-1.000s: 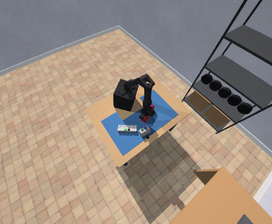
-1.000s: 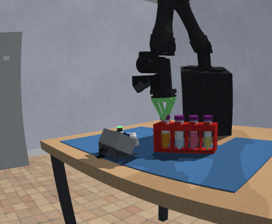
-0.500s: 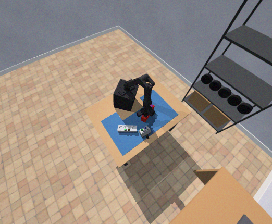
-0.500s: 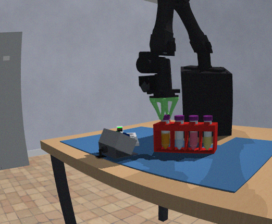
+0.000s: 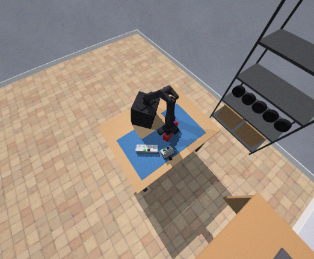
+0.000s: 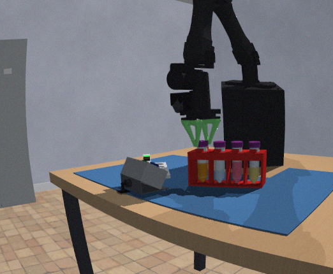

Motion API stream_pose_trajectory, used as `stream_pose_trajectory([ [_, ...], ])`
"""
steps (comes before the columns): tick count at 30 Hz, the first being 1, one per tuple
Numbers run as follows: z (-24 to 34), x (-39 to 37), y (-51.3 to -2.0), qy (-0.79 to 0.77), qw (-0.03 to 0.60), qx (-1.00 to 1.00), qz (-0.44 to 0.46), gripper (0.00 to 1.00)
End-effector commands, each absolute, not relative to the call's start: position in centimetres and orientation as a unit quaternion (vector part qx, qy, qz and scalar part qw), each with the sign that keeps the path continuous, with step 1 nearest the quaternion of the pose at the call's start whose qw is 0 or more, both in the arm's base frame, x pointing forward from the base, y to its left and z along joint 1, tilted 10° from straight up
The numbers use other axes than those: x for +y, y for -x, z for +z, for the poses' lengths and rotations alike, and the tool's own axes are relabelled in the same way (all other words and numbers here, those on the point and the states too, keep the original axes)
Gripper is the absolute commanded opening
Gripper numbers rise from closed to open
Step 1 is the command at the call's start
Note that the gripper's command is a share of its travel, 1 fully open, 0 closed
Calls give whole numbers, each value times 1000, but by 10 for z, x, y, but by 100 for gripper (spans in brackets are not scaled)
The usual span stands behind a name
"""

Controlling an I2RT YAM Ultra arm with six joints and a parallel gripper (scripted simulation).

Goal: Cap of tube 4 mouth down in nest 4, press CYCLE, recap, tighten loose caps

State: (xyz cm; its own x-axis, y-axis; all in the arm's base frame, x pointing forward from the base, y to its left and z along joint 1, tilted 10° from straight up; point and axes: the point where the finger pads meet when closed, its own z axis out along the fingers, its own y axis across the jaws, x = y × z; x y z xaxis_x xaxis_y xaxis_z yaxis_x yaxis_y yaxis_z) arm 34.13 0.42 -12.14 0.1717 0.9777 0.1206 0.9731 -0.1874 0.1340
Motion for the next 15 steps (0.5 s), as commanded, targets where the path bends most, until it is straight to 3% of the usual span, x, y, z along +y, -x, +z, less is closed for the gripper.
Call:
stream_pose_trajectory([
  [1,-119,4,-344,-747,19,658,92,49],
  [15,-118,4,-344,-454,51,886,79,49],
])
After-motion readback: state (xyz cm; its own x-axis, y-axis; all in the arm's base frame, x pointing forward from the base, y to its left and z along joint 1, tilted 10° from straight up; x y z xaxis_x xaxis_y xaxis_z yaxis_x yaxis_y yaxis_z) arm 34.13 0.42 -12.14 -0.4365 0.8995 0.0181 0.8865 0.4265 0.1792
